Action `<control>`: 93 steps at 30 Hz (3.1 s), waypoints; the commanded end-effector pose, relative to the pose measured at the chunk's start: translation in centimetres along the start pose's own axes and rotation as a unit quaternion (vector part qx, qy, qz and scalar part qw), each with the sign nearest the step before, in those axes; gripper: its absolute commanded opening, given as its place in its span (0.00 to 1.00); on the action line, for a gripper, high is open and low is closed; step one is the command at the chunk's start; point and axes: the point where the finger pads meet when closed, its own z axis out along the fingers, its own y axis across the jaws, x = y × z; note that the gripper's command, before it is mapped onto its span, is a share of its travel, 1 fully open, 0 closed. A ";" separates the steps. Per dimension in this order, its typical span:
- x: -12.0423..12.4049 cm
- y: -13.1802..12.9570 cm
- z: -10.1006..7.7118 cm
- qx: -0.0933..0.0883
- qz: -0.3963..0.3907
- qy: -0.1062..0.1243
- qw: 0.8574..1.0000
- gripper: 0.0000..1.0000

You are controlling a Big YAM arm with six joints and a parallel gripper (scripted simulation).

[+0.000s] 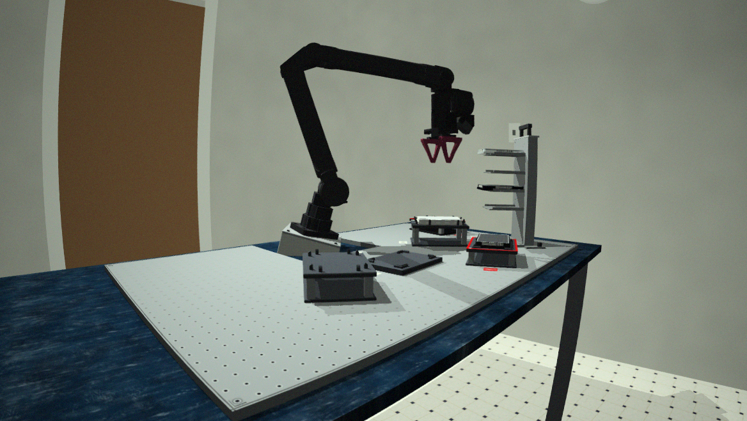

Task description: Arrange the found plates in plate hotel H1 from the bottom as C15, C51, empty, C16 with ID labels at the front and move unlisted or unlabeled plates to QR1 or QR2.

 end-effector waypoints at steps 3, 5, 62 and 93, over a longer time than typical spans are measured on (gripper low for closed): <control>-0.4 0.2 -2.1 -0.001 0.069 -0.029 0.997 1.00; -0.4 0.2 -2.1 -0.001 0.092 -0.029 0.995 1.00; -1.3 -0.3 9.1 -0.002 0.188 -0.025 0.982 1.00; -0.9 -0.5 12.1 -0.001 0.188 -0.015 0.982 1.00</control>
